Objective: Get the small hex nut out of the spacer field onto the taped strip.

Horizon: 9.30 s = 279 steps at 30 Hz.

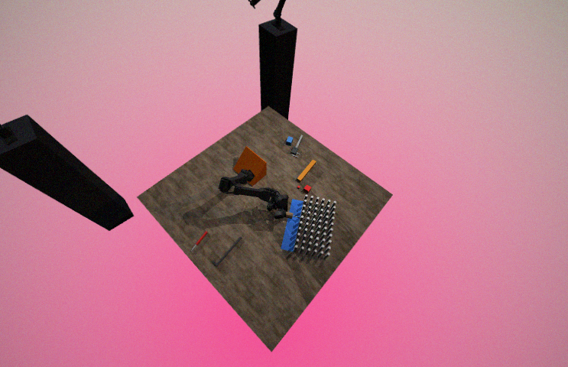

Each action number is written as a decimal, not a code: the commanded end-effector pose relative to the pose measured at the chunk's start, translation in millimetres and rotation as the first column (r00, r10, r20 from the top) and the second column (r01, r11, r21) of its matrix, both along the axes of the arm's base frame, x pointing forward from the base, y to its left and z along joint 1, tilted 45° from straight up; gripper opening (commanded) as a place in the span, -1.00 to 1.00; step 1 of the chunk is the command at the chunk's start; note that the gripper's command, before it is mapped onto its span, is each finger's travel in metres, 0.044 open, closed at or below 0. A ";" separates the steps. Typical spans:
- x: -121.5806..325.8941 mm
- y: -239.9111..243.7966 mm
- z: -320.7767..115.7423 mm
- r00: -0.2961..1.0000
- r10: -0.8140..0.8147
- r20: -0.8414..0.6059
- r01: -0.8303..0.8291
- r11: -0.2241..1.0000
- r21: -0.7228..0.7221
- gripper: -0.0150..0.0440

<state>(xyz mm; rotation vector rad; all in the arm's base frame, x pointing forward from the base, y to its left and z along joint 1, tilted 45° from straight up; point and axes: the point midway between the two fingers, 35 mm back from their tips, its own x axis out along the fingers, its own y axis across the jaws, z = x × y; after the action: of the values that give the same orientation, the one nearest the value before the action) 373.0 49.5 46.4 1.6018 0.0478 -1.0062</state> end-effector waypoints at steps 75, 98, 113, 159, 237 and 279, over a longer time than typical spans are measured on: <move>-2.5 -14.7 -10.8 1.000 0.004 0.011 -0.004 1.000 0.007 -0.49; -13.5 -21.8 -6.9 1.000 0.004 0.009 -0.004 1.000 0.006 -0.49; -20.7 -26.2 -4.2 1.000 0.004 0.008 -0.004 1.000 0.006 -0.49; -41.0 -38.8 3.9 1.000 0.003 0.006 -0.003 1.000 0.004 -0.49; -71.8 -57.8 17.0 1.000 0.001 0.003 -0.001 1.000 0.003 -0.49; -86.9 -67.2 23.5 1.000 0.000 0.002 0.000 1.000 0.002 -0.49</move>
<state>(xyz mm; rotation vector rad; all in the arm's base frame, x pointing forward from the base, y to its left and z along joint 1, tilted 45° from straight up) 287.9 -16.8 68.3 1.6088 0.0445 -1.0084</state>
